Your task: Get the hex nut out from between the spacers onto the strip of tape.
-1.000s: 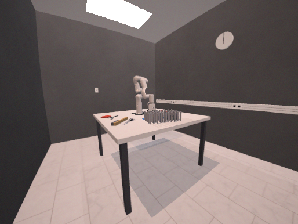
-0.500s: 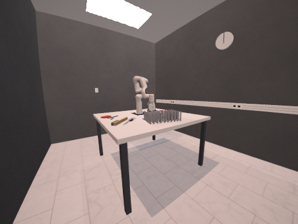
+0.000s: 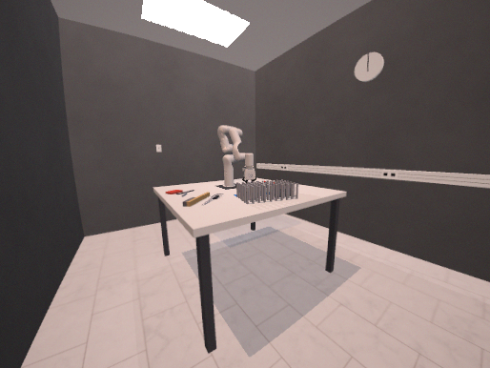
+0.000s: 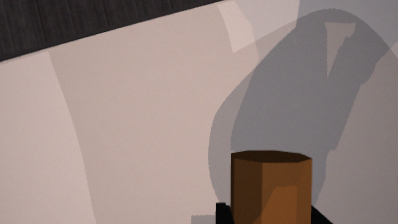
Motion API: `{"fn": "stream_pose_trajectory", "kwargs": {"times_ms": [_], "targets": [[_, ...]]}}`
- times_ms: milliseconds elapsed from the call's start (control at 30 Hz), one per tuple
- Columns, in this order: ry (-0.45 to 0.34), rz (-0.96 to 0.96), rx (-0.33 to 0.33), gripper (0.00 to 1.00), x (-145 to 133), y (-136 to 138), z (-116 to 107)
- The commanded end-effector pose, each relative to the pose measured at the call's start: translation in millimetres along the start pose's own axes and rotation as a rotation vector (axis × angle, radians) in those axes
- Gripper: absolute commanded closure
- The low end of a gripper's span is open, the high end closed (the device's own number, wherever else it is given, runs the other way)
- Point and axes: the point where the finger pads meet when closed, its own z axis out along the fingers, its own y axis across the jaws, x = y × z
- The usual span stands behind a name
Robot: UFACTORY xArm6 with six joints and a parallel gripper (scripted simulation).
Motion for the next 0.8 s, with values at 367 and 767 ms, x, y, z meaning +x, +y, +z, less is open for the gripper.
{"fn": "stream_pose_trajectory", "kwargs": {"times_ms": [367,767], "targets": [[-0.002,0.0,-0.001,1.0,-1.0,1.0,-2.8],[-0.002,0.0,-0.001,1.0,-1.0,7.2,-2.8]]}}
